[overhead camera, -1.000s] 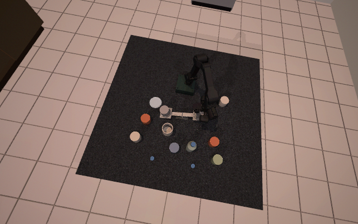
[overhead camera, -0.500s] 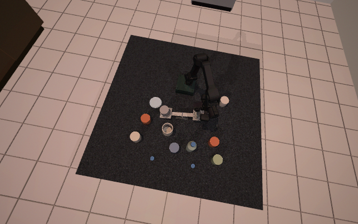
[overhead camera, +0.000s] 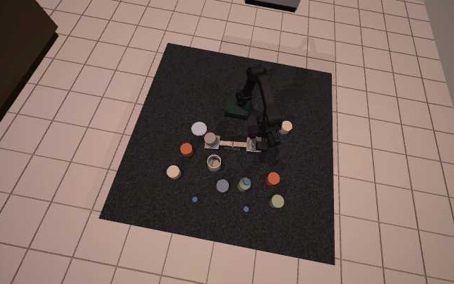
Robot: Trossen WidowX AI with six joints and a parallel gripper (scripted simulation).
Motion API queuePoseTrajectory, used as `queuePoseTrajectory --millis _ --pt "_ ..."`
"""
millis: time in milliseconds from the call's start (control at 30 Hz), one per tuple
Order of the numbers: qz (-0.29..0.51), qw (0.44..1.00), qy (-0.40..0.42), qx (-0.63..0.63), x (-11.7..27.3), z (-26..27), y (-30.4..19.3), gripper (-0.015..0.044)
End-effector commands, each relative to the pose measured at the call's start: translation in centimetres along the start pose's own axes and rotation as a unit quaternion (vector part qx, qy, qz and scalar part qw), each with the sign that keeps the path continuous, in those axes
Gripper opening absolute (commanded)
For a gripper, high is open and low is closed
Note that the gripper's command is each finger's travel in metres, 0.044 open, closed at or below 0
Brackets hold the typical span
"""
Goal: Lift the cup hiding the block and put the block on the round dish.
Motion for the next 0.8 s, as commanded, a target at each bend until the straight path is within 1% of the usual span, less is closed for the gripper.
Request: queuePoseTrajectory --millis 0,67,100,767 --pt "0.003 1.0 0.007 0.0 0.94 0.01 -0.02 0.0" --pt "0.003 1.0 0.007 0.0 1.03 -0.01 -0.01 0.0" --pt "0.0 1.0 0.001 0.0 0.34 -0.07 0.02 0.0" --pt "0.0 1.0 0.001 0.0 0.34 -0.07 0.02 0.0"
Point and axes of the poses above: the point midway between the two fingers, 35 mm back from their tips, its own x axis back along the fingers, its own z axis across the jaws, y = z × x, the point moved 5 cm from there along x, back along the fingers, and after that the axes turned 5 degrees about x, right-handed, at the moved point
